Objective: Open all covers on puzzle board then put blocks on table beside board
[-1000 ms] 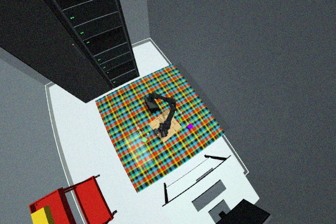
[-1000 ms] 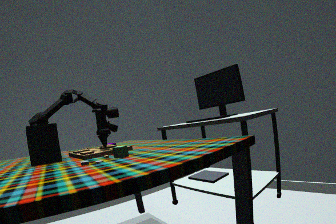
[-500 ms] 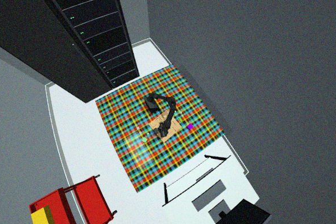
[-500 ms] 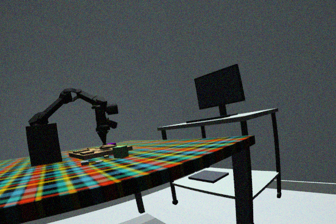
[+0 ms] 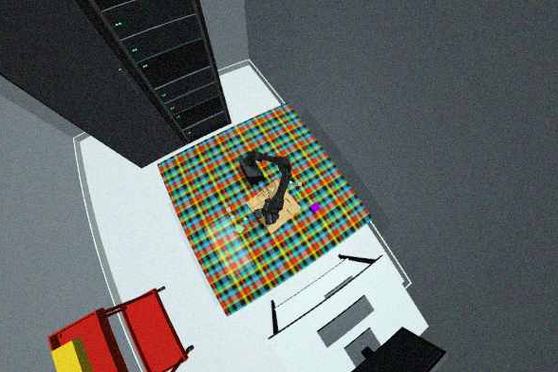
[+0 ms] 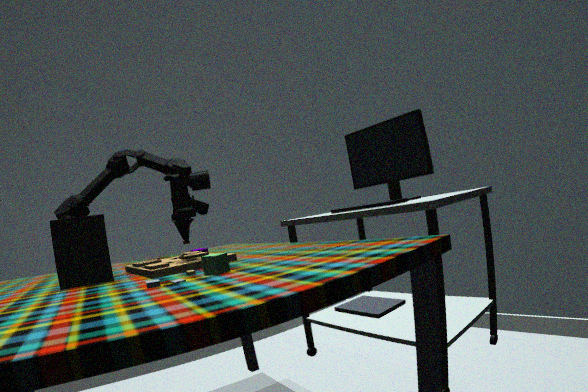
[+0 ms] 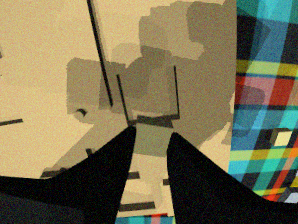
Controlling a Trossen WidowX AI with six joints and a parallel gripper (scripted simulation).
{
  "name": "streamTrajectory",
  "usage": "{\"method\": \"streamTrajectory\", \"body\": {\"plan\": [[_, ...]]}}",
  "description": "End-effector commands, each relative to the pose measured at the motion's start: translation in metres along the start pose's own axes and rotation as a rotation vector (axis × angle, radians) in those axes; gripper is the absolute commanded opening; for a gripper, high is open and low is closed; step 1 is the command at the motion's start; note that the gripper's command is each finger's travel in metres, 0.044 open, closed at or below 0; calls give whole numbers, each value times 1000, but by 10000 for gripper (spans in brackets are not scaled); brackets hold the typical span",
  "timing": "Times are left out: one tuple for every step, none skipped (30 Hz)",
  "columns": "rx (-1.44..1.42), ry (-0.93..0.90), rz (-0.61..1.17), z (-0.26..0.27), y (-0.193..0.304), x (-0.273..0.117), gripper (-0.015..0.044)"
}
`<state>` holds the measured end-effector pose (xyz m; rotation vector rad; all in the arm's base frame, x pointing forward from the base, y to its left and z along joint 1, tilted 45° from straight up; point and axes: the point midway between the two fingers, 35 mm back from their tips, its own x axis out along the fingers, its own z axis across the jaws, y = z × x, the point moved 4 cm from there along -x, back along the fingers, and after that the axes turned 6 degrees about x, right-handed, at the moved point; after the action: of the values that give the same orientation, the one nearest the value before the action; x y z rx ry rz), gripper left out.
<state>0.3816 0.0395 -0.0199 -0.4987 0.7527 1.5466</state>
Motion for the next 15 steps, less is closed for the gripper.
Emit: {"method": "streamTrajectory", "body": {"plan": [[-6, 4, -8, 0, -1, -15, 80], [-6, 4, -8, 0, -1, -18, 80], [-6, 4, -8, 0, -1, -20, 80], [-6, 4, -8, 0, -1, -23, 80], [-6, 4, -8, 0, -1, -26, 80], [-6, 4, -8, 0, -1, -28, 80], [-6, 4, -8, 0, -1, -29, 80], [-6, 4, -8, 0, -1, -30, 80], [-6, 4, -8, 0, -1, -30, 80], [-6, 4, -8, -2, 0, -30, 80], [-5, 6, -9, -6, 0, -30, 80], [-5, 7, -10, -10, 0, -31, 80], [-5, 8, -10, -13, 0, -31, 80], [-4, 10, -11, -17, 0, -31, 80], [-4, 11, -12, -21, 1, -32, 80]]}}
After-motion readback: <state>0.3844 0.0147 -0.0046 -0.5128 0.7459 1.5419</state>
